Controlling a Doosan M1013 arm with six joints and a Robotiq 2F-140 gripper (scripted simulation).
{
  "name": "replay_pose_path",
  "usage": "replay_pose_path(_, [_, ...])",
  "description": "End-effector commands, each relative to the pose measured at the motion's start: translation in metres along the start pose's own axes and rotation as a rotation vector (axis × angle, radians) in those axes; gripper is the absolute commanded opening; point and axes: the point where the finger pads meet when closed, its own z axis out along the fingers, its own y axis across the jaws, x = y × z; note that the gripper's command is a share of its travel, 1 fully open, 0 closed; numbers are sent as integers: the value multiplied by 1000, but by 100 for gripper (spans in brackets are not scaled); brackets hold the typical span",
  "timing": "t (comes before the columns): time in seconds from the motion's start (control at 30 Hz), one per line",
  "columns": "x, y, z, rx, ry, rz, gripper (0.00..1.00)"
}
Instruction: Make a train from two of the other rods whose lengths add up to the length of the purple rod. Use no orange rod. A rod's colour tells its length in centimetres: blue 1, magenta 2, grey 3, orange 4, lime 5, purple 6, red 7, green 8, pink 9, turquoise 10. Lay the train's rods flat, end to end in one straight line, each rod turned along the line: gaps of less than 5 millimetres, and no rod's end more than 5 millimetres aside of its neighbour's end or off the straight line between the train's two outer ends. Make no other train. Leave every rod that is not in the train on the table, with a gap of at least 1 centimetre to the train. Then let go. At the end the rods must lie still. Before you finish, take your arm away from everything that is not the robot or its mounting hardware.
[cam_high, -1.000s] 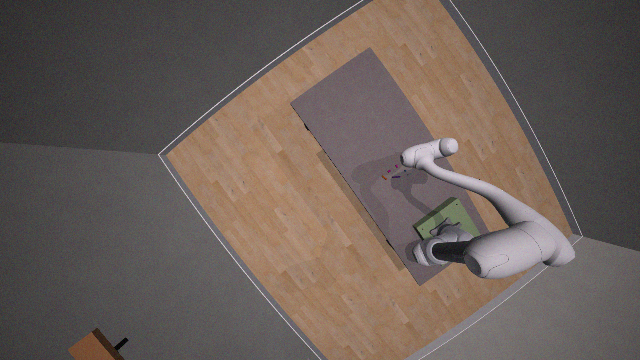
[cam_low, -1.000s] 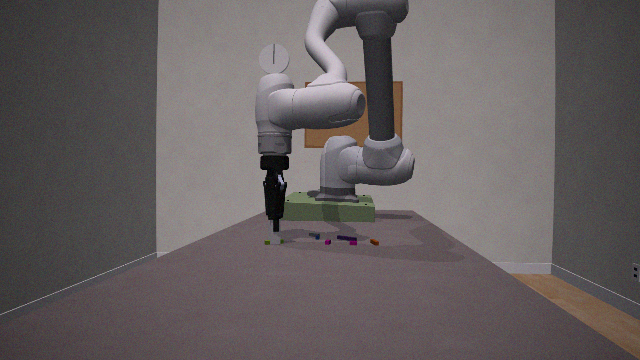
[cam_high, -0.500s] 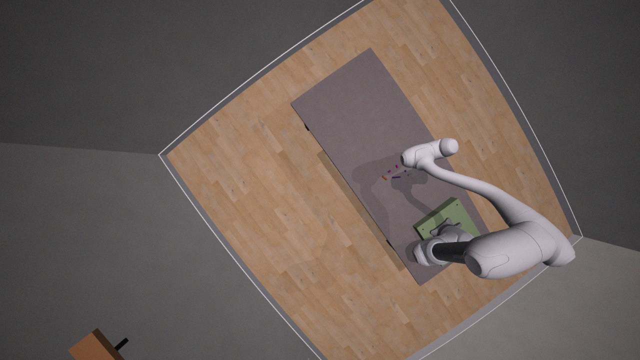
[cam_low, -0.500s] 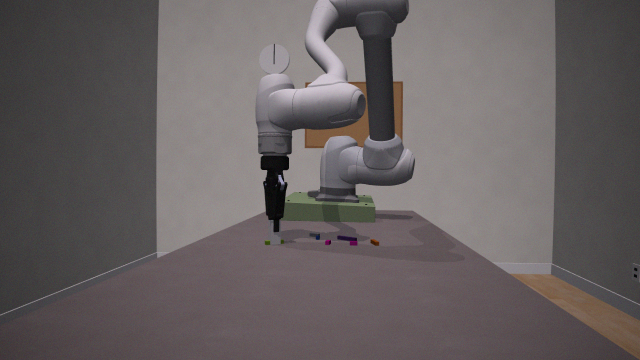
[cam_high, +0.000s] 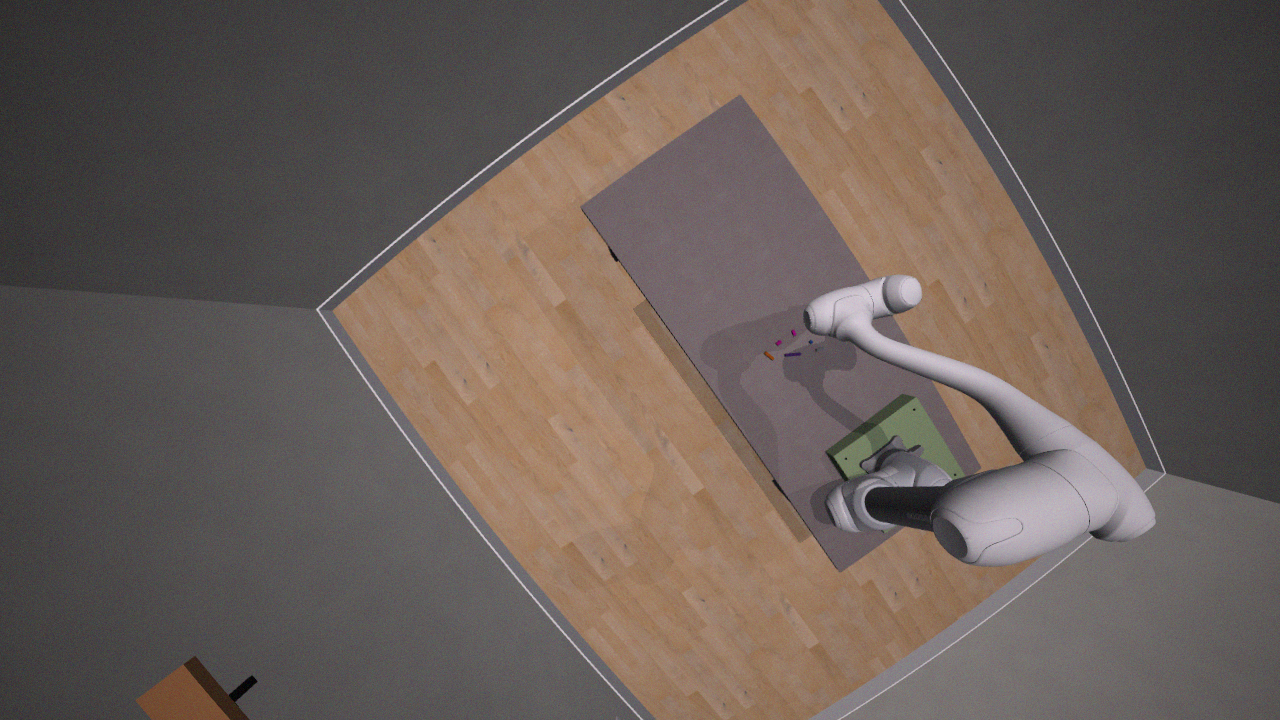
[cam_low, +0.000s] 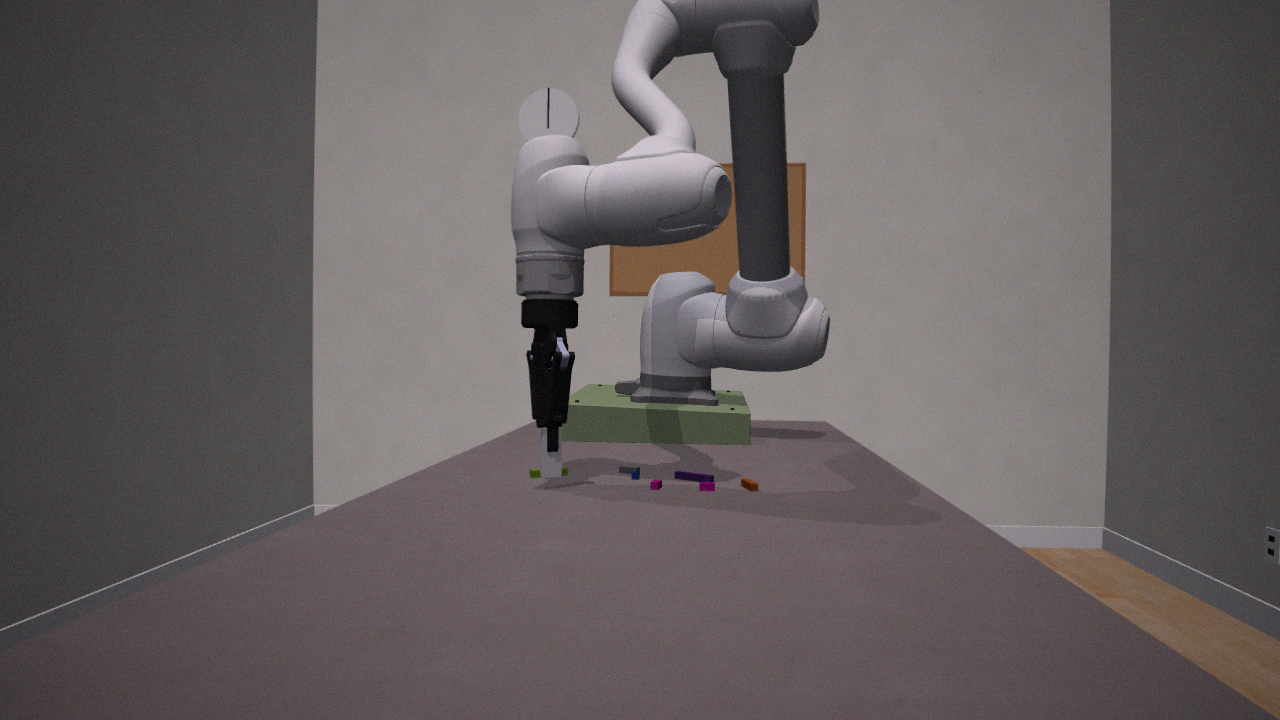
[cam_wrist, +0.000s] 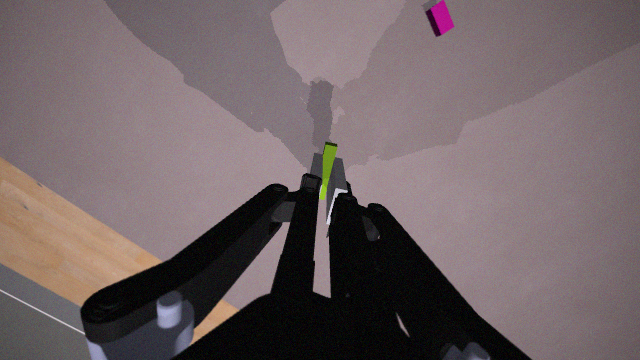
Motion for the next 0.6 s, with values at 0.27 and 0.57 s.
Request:
replay_pose_path(0.27, [0,0,-67,0,0,0,3])
replay_pose_path(0.57, [0,0,-84,0,0,0,3])
